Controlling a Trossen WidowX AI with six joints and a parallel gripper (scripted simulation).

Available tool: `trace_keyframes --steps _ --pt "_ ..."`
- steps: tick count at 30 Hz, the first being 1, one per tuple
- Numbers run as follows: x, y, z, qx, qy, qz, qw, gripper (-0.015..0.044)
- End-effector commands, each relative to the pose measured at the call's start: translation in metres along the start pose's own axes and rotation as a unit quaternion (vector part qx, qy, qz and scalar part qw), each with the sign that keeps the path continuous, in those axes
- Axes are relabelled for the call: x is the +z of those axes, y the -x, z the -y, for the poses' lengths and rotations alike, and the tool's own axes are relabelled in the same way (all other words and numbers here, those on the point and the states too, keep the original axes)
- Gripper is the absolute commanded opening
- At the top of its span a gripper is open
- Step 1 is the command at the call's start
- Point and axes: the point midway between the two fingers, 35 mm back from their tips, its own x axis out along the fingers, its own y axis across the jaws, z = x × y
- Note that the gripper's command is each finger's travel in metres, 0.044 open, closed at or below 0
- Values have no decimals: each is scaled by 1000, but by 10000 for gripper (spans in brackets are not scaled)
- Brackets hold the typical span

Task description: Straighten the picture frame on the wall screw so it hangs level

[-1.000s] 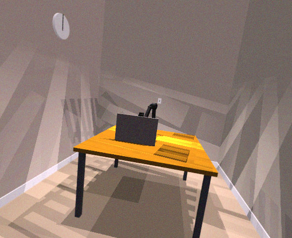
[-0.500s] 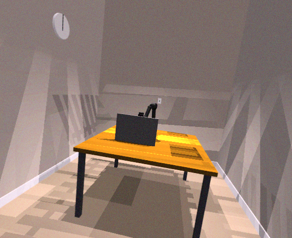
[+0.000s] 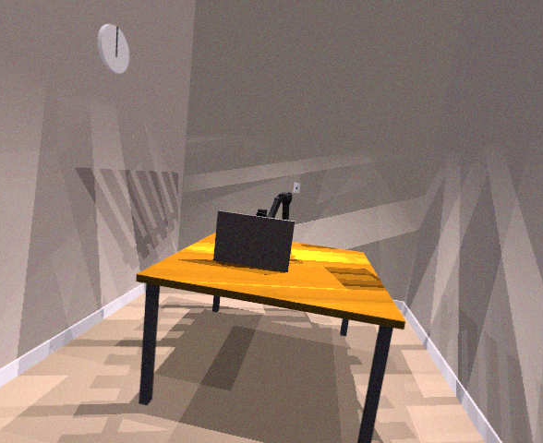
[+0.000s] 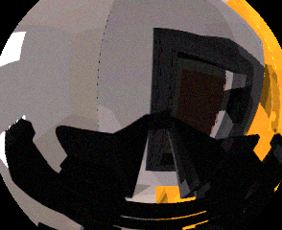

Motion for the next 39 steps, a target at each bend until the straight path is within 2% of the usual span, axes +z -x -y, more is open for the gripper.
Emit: trace_keyframes --steps 1,33,39 --pt "0 -1 -2 5 3 -1 1000 0" --pt "1 -1 4 1 -2 0 1000 0" --pt "1 -1 4 1 -38 0 999 0"
